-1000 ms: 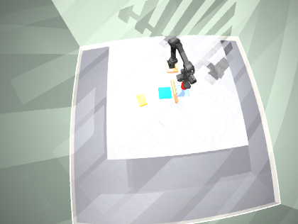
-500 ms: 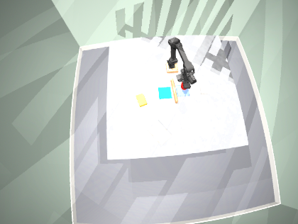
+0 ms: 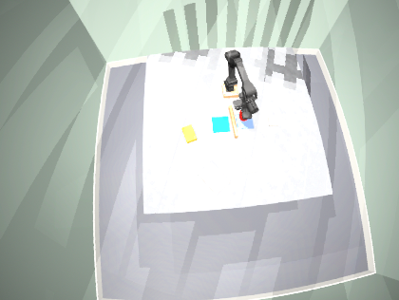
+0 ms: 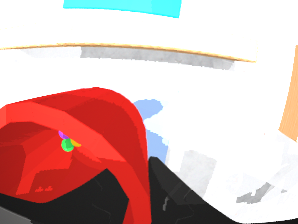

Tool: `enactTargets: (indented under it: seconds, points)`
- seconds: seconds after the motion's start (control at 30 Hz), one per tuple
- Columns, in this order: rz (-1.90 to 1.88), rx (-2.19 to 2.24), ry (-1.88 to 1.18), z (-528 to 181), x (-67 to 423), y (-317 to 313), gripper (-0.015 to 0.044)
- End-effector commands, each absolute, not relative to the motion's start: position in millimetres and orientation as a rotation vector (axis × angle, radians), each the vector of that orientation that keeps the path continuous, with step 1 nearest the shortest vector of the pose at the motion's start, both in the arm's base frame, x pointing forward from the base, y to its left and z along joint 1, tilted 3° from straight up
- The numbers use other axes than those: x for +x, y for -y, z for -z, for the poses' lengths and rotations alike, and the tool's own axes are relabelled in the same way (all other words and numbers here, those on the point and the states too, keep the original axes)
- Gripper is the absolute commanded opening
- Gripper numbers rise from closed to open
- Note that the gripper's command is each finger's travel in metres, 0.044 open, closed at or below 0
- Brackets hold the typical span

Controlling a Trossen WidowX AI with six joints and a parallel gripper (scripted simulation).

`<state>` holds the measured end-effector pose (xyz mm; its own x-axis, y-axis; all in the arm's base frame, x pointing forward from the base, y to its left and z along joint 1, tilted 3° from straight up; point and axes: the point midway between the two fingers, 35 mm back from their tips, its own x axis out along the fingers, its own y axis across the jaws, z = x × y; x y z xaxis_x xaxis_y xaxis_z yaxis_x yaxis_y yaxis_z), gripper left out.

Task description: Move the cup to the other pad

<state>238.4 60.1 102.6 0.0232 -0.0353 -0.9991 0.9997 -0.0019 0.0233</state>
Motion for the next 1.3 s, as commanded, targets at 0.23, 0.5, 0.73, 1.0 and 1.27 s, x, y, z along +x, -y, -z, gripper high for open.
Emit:
enactTargets:
  seconds: [0.23,0.5,0.73,1.0,1.27]
  points:
    - [1.209,1.189,-1.162,-104.4,239.8,-38.3,0.0]
    - [1.21,1.188,-1.16,-105.5,241.0,-23.9,0.0]
    - [1.211,1.188,-1.158,-106.5,241.9,-11.3,0.0]
    - [1.211,1.187,-1.157,-107.6,242.8,3.2,0.0]
    - [1.212,1.186,-1.156,-108.7,243.6,17.6,0.0]
